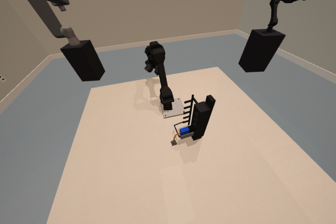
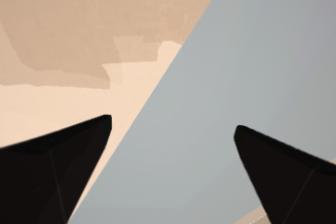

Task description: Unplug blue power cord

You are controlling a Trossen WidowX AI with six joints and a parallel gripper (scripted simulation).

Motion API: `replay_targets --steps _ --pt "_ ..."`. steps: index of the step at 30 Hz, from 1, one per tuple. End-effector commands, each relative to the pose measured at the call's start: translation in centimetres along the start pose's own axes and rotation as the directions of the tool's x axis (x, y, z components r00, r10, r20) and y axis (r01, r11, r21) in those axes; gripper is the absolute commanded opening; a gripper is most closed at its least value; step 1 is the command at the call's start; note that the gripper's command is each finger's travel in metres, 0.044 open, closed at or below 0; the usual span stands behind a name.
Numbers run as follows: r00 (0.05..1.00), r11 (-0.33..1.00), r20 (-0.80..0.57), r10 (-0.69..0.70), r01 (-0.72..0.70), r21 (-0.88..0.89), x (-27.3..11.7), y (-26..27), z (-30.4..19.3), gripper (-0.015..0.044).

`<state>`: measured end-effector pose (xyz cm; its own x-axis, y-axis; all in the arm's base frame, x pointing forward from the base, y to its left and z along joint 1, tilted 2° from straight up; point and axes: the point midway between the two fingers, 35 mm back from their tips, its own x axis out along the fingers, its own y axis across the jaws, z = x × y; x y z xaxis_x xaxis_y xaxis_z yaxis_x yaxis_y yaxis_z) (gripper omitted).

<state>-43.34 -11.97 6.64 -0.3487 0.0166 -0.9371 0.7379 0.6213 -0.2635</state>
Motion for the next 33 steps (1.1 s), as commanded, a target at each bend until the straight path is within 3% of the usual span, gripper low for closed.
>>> replay_targets --steps 1,9,20,22,33 --pt "1.000 1.000 0.002 -0.001 0.001 0.001 -0.1 -0.1 0.3 0.0374" --pt "0.994 0.998 0.108 -0.030 0.024 0.055 -3.7 -2.5 13.5 0.0164" --pt "0.974 0.997 0.225 -0.002 -0.017 0.081 -9.7 1.7 30.2 0.0160" --pt "0.969 1.000 0.246 -0.001 0.001 0.001 -10.6 3.2 32.9 0.0160" --pt "0.941 0.996 0.334 0.062 -0.082 0.045 -17.5 13.3 43.6 0.0160"
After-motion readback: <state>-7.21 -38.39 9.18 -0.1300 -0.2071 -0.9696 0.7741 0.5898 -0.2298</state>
